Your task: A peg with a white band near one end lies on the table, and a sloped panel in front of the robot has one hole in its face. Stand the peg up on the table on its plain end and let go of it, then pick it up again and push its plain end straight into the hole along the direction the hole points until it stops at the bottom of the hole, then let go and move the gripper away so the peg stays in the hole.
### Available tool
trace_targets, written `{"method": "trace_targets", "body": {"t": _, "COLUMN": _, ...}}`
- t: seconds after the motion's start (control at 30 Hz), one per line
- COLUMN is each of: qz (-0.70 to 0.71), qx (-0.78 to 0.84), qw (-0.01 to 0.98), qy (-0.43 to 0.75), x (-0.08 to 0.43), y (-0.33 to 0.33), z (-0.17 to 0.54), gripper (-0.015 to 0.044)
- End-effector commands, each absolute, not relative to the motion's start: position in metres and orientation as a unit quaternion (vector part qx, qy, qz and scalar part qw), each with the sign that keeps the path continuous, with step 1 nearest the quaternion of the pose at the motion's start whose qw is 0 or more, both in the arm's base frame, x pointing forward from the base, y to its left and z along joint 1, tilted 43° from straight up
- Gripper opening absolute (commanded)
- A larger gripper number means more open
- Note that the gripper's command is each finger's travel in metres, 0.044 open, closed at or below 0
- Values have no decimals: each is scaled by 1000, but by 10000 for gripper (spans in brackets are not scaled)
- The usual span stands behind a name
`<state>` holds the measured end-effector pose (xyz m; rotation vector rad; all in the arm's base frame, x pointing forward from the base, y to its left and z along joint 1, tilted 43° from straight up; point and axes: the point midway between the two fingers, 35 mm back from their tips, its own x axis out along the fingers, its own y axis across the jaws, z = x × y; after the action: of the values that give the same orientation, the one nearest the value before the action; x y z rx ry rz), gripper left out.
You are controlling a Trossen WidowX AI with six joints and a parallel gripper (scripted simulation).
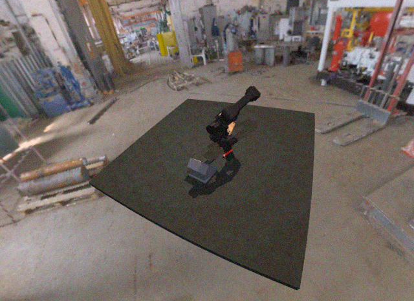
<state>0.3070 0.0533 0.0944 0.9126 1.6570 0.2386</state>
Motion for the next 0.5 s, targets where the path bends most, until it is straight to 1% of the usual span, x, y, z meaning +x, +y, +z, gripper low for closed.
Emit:
{"method": "trace_targets", "body": {"t": 0.0, "qz": 102, "qx": 392, "qw": 575, "qy": 711, "x": 306, "y": 58, "z": 89, "gripper": 440}}
{"method": "trace_targets", "body": {"t": 0.47, "qz": 107, "qx": 388, "qw": 576, "qy": 712, "x": 306, "y": 73, "z": 73, "gripper": 440}}
